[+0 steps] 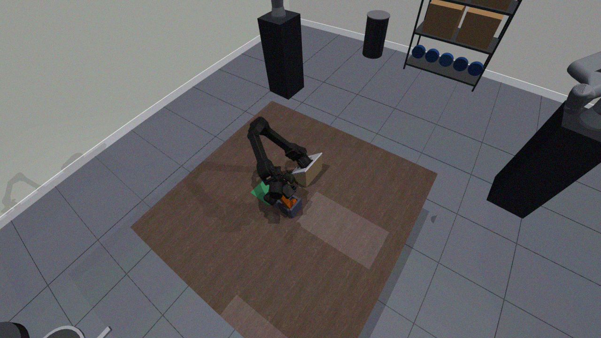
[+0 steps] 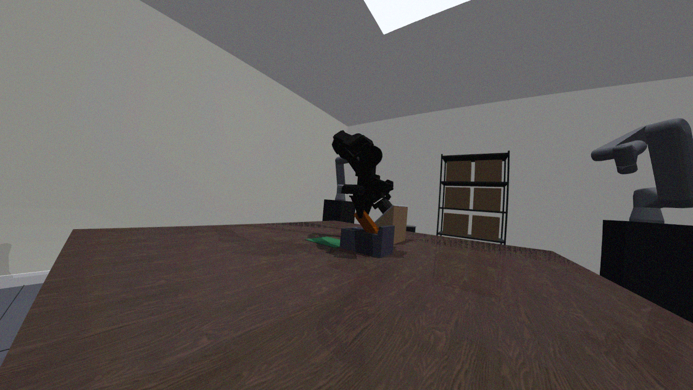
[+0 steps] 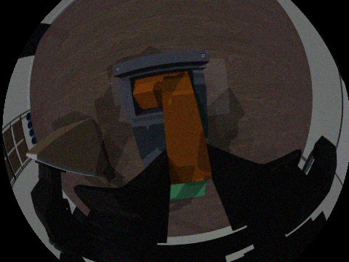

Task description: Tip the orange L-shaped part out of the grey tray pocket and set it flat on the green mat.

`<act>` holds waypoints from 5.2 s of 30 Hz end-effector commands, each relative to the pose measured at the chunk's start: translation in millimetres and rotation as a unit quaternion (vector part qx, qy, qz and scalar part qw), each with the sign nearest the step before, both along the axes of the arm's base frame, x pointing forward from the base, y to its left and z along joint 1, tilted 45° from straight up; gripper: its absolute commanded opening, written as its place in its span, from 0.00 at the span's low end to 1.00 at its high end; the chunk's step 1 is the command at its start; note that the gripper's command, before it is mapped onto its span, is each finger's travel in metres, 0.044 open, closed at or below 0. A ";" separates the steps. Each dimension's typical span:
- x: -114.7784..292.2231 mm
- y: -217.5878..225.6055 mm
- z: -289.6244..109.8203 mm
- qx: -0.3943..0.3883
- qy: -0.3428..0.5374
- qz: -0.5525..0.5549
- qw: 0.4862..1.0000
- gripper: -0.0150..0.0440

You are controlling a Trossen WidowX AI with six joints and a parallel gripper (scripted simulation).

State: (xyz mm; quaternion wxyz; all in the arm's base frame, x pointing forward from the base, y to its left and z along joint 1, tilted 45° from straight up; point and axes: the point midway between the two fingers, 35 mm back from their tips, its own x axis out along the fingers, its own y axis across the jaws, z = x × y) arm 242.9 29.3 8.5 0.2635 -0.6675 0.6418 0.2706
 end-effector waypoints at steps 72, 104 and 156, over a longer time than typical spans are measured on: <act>-11.8 -79.8 147.6 0.003 -0.003 -0.002 1.000 0.25; -10.8 -111.9 122.1 0.002 -0.004 -0.002 1.000 0.25; -8.3 -131.5 101.7 0.006 -0.006 -0.003 1.000 0.79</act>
